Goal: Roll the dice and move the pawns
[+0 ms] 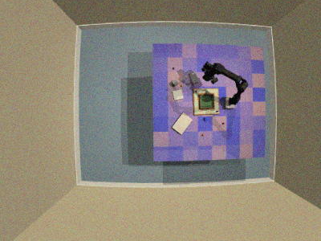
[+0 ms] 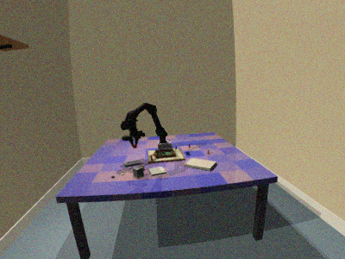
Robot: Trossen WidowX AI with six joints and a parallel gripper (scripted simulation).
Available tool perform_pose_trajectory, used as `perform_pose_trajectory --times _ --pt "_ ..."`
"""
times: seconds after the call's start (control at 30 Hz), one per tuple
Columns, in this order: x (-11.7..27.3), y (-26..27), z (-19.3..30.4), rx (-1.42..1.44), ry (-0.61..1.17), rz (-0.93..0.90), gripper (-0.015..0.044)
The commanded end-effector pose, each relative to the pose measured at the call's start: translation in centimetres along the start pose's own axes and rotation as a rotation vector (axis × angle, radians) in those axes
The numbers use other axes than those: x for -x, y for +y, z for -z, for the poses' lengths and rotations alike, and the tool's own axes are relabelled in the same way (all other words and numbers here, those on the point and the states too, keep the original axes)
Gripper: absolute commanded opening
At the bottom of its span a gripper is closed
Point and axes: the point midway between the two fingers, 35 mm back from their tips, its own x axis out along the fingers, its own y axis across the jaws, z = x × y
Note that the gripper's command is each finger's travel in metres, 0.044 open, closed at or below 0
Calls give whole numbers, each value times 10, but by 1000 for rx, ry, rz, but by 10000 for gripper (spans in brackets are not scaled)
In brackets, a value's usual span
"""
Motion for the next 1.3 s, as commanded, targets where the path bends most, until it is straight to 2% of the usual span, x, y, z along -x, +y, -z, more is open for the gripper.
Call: perform_pose_trajectory --times 0.0,0.17,0.37,0.83,1.27 --pt "22 1 -1 -4 -5 11 0" --pt "26 4 -4 -15 -5 10 0" --pt "22 28 -36 -111 -9 8 0" --pt "9 98 -94 -341 -15 -1 0" --pt "-7 171 -123 -554 -15 -10 0"
